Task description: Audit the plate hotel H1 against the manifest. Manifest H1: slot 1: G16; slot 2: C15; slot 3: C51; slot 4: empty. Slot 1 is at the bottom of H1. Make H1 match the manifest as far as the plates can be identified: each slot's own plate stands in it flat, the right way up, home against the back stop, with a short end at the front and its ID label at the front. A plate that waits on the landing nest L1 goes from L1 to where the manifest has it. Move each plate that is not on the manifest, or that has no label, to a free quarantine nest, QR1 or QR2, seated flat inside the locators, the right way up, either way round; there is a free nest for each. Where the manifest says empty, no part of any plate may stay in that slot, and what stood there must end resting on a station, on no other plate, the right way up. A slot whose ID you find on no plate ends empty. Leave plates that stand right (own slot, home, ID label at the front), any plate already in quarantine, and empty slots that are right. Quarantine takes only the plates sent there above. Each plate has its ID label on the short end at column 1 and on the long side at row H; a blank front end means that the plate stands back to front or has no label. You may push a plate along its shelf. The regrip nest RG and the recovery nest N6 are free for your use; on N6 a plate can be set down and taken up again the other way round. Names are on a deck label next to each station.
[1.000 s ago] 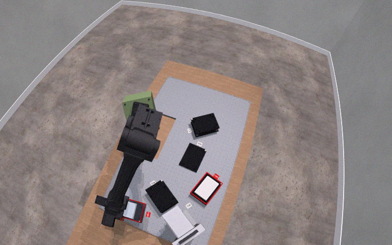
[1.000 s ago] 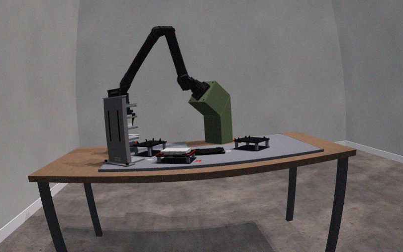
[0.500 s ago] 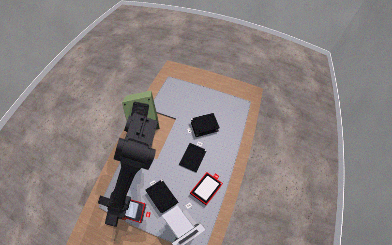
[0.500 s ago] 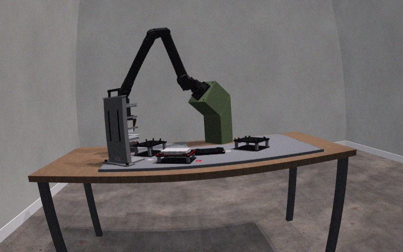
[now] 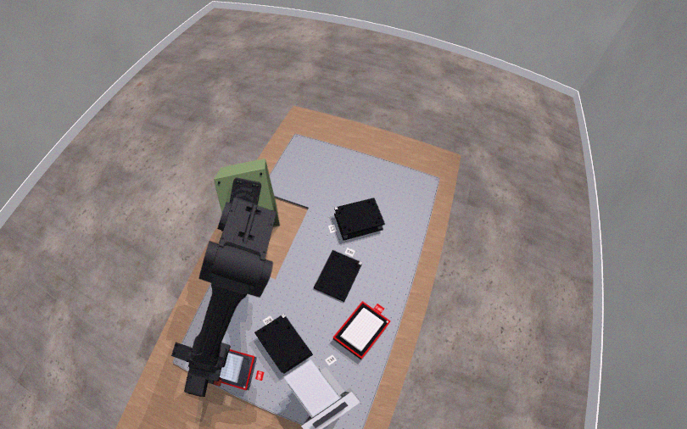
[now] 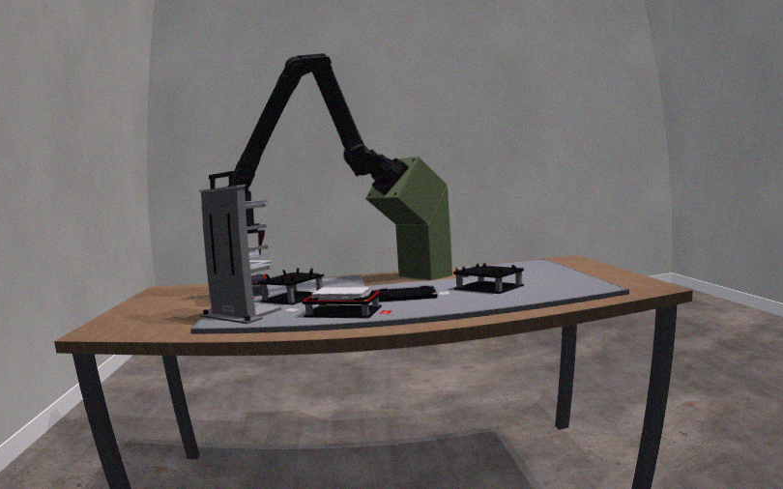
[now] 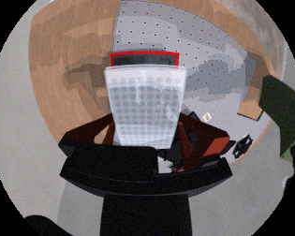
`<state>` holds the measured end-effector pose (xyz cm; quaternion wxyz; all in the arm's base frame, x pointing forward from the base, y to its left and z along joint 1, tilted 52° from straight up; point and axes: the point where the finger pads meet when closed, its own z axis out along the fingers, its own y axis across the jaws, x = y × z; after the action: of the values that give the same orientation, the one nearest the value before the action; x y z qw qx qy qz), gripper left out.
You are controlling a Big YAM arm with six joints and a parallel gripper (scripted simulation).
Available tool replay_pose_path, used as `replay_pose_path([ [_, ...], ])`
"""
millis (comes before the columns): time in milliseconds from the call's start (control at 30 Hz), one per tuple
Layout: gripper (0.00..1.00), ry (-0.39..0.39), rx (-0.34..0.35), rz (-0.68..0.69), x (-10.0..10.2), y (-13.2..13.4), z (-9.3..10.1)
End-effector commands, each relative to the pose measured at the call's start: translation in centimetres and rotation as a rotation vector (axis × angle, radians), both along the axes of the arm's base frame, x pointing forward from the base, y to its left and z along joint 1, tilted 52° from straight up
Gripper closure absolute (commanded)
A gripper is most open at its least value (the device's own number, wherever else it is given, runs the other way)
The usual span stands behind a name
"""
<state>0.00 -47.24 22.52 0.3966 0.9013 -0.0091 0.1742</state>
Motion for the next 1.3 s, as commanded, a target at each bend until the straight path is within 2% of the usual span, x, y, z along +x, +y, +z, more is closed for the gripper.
replay_pose_path([
  [0, 0.14, -0.004, -0.036, 0.001, 0.42, -0.86, 2.14],
  [667, 0.14, -0.008, -0.013, -0.003, 0.20, -0.97, 1.46],
  [1000, 0.14, -0.007, -0.022, -0.004, 0.13, -0.93, 1.91],
  [1267, 0.14, -0.003, -0.032, -0.001, 0.42, -1.70, 1.47],
])
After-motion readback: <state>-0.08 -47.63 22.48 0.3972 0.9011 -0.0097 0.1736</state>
